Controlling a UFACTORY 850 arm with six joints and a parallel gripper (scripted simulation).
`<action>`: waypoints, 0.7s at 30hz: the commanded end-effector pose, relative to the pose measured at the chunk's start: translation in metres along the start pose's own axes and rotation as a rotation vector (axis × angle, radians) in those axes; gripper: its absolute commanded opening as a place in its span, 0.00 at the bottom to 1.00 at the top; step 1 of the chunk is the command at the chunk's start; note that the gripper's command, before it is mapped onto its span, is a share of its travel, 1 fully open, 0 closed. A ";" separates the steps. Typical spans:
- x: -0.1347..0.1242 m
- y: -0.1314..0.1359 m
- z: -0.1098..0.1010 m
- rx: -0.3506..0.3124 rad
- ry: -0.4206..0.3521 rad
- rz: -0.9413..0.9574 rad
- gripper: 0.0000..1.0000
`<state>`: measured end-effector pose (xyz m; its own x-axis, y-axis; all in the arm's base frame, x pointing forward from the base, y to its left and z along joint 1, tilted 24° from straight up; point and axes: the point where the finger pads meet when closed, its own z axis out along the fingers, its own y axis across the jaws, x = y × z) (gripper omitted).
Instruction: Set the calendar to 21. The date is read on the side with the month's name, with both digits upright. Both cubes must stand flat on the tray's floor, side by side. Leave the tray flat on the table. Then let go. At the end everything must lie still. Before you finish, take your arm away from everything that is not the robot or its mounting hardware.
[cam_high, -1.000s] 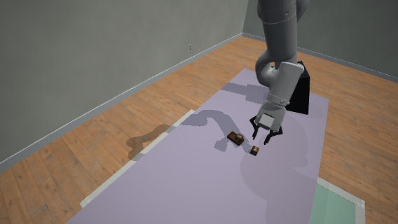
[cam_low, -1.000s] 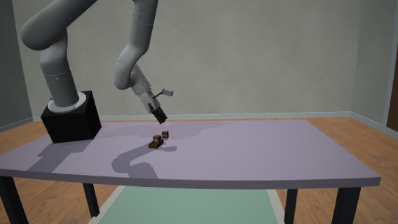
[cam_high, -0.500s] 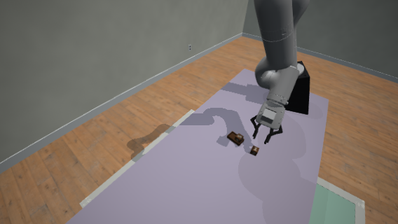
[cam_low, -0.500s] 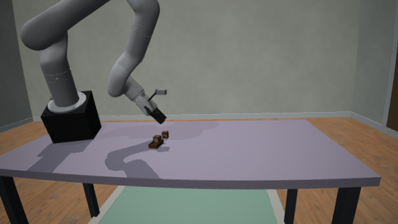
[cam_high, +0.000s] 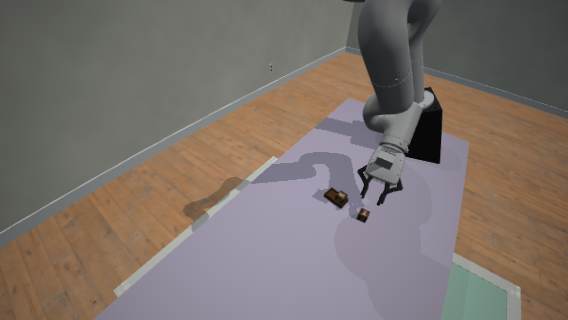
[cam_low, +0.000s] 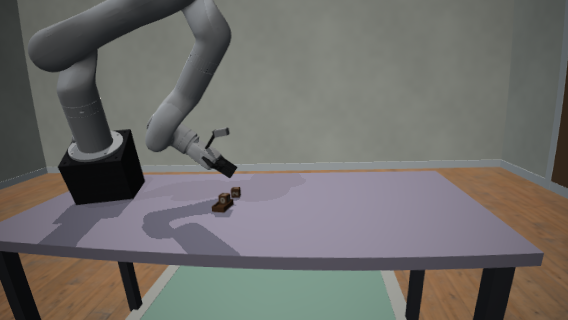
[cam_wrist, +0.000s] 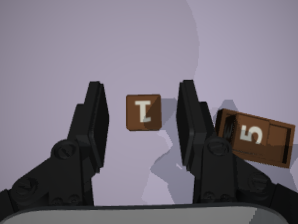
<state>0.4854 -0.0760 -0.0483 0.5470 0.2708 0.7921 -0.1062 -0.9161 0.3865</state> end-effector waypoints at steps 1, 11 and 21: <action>-0.002 0.000 0.000 0.001 0.038 0.000 0.47; -0.002 0.000 0.000 0.001 0.038 0.000 0.47; -0.003 0.000 0.001 0.001 0.038 0.000 0.47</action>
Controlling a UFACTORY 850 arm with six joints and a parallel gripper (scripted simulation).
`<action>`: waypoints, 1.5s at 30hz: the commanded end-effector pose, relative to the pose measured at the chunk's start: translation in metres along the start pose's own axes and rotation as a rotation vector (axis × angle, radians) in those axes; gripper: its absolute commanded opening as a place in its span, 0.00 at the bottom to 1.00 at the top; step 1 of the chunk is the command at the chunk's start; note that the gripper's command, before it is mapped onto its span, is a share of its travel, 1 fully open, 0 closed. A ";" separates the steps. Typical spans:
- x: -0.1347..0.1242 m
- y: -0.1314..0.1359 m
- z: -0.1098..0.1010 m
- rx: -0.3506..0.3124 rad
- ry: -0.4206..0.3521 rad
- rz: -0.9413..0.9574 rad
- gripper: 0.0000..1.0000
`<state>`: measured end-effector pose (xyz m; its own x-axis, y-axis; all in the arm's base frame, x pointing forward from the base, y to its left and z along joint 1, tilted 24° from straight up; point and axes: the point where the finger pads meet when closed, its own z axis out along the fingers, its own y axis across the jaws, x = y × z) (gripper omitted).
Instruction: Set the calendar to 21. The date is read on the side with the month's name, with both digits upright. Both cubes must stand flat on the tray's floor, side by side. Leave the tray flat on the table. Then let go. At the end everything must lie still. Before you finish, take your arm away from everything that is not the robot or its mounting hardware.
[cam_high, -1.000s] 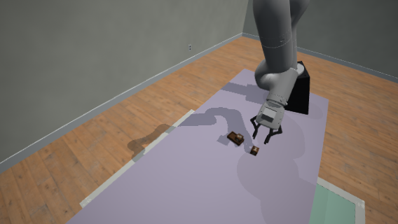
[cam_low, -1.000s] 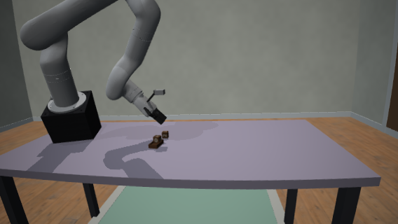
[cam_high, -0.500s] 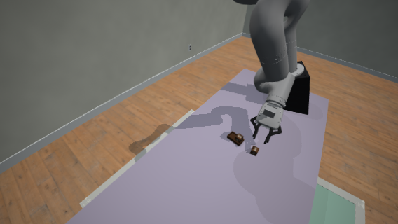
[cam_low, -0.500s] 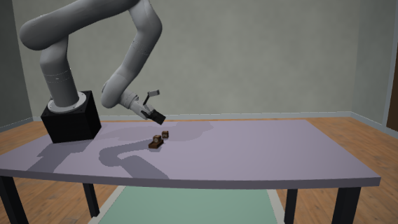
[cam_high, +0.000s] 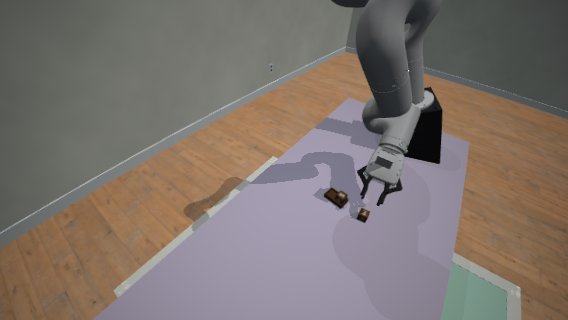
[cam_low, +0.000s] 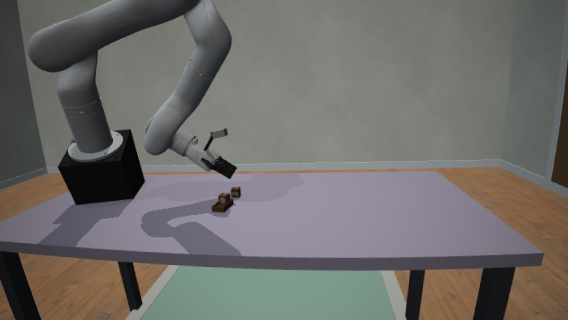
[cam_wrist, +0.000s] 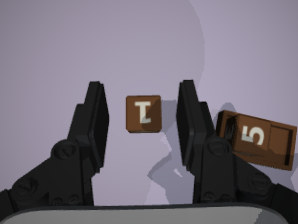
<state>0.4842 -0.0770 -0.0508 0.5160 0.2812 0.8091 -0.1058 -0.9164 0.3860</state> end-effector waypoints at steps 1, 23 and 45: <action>-0.001 0.000 0.001 0.000 0.001 0.000 0.47; -0.021 0.000 0.015 0.000 0.001 0.000 0.47; -0.050 0.000 0.035 0.000 0.001 0.000 0.47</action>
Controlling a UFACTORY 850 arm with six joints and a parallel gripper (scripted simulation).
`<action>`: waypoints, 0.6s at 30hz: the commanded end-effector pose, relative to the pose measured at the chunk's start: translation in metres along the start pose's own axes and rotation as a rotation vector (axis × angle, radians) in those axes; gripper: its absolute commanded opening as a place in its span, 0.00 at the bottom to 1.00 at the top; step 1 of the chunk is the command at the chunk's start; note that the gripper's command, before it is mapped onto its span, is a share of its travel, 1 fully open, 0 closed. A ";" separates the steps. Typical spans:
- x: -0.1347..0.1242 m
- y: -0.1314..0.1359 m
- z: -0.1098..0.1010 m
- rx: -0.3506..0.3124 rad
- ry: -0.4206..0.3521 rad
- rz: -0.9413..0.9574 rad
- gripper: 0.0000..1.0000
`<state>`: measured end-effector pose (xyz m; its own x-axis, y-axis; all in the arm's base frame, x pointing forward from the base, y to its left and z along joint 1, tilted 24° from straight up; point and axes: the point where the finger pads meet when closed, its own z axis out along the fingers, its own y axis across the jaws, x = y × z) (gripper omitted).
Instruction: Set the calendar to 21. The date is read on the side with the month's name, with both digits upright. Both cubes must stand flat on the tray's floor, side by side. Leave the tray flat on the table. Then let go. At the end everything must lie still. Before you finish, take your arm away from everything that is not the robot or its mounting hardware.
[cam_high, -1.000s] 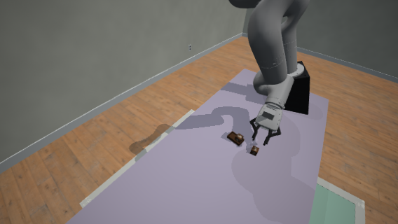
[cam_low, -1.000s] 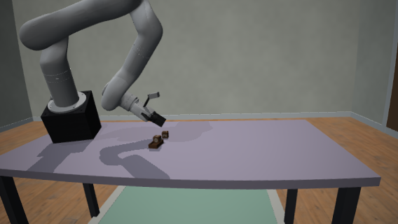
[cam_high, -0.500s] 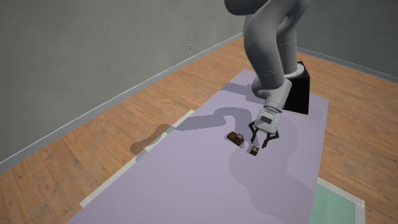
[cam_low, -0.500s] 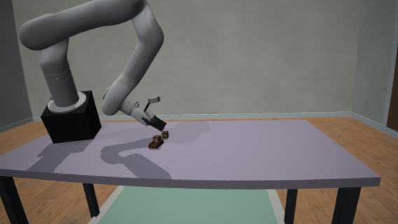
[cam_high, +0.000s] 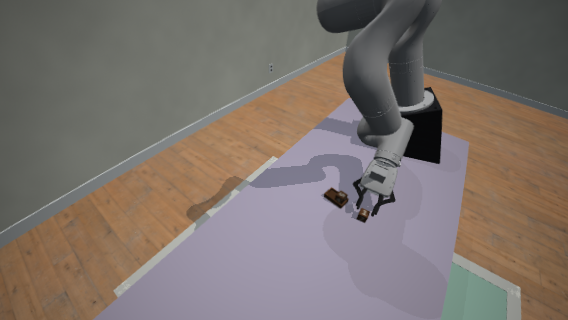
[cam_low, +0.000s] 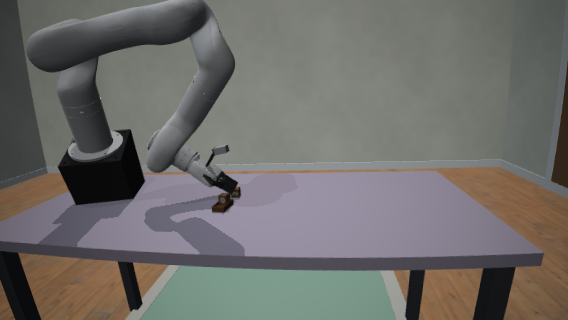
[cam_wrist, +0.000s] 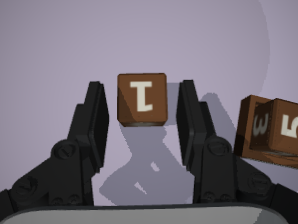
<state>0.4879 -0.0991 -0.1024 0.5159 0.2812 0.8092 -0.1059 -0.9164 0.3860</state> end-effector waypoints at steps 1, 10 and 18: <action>-0.004 0.000 0.004 0.000 0.001 0.000 0.47; -0.010 0.000 0.007 0.000 0.001 0.000 0.47; -0.010 0.000 0.008 0.000 0.001 0.000 0.47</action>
